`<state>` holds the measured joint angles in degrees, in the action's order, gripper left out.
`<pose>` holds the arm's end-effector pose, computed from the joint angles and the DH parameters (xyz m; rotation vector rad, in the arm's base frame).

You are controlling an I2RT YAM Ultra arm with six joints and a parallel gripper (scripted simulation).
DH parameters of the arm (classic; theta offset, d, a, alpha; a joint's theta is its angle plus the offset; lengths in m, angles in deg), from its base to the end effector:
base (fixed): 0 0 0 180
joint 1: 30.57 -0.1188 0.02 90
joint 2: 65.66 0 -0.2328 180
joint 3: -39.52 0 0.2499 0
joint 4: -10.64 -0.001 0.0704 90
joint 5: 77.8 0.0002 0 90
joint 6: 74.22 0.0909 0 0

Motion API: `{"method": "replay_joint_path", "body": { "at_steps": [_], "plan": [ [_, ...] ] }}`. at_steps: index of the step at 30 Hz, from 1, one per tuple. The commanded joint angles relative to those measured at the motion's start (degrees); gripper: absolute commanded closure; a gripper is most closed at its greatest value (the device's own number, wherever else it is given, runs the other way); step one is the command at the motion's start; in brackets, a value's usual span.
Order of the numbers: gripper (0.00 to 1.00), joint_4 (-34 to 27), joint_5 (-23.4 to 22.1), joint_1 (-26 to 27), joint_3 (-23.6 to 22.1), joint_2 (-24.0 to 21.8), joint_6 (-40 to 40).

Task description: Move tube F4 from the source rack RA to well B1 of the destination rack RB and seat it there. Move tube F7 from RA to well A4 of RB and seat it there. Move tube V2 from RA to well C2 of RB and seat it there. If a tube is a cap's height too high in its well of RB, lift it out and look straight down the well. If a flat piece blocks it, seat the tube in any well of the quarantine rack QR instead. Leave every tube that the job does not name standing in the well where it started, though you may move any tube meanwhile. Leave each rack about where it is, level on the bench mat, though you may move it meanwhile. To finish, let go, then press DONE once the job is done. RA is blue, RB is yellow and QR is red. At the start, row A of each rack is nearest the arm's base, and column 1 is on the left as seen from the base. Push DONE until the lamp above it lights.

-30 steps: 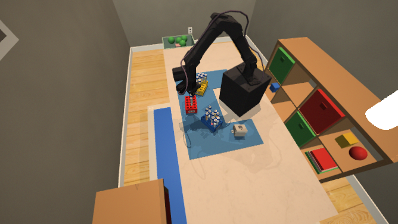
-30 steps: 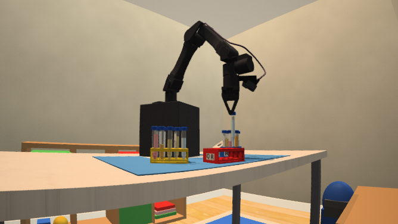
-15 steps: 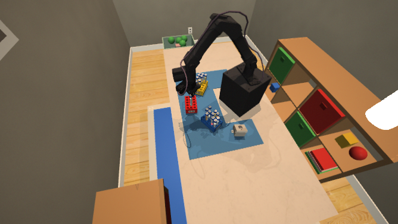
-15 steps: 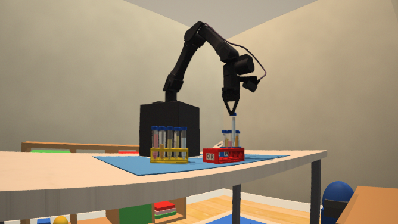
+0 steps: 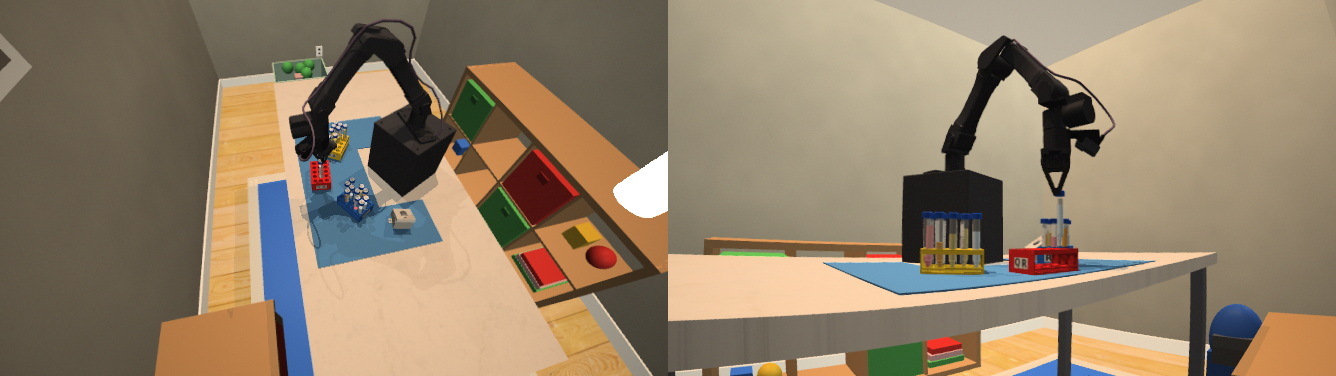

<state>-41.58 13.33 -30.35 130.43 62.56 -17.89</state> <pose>0.3639 -0.0022 -0.0111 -0.9033 3.0066 -0.0334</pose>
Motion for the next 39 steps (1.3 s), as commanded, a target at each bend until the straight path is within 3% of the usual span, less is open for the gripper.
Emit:
{"method": "replay_joint_path", "body": {
  "at_steps": [1,39],
  "plan": [
    [1.00,1.0,0.0,0.8,-0.7,0.7,-0.4],
    [1.00,3.1,0.0,-0.2,-1.1,2.2,0.2]
  ]
}}
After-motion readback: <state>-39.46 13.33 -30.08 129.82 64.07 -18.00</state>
